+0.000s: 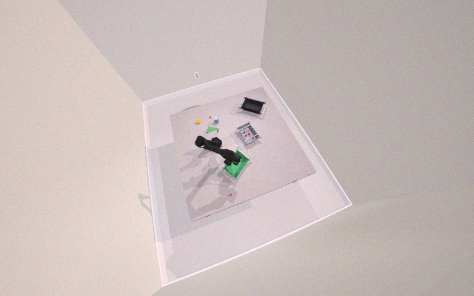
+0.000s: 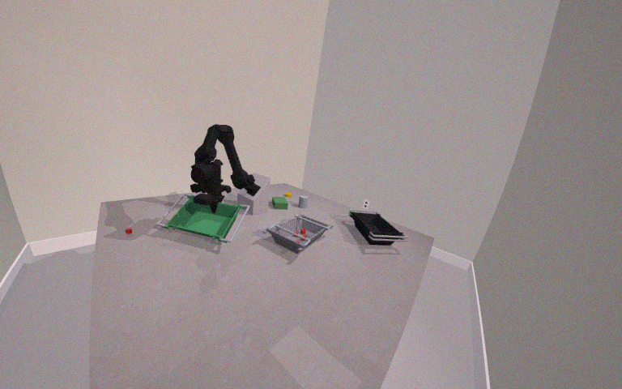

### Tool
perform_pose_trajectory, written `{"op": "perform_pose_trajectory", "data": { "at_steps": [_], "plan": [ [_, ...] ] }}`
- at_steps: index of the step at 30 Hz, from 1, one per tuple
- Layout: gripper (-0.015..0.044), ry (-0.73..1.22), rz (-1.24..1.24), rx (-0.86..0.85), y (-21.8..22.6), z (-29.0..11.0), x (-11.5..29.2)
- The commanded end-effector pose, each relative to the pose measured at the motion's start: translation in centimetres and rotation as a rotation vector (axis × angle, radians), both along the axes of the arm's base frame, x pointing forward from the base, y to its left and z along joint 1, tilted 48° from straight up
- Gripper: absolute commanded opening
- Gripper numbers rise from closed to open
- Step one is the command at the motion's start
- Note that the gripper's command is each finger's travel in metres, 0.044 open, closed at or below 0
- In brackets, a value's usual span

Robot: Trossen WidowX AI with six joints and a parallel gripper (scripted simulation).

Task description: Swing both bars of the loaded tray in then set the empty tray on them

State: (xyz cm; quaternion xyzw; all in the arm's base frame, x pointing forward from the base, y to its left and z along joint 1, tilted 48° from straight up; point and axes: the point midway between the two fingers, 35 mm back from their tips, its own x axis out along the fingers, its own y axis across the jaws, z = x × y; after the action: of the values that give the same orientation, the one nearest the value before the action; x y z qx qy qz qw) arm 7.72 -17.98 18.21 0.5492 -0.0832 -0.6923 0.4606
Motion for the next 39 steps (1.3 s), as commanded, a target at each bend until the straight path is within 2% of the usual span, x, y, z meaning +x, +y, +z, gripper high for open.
{"op": "perform_pose_trajectory", "data": {
  "at_steps": [1,8,29,39],
  "plan": [
    [0.0,-0.023,-0.002,-0.028,1.0,1.7,-0.3],
    [0.0,-0.024,-0.002,-0.028,1.1,2.4,-0.3],
    [0.0,-0.026,-0.002,-0.026,2.1,10.3,0.9],
    [0.0,-0.026,-0.002,-0.027,2.1,10.6,1.0]
  ]
}}
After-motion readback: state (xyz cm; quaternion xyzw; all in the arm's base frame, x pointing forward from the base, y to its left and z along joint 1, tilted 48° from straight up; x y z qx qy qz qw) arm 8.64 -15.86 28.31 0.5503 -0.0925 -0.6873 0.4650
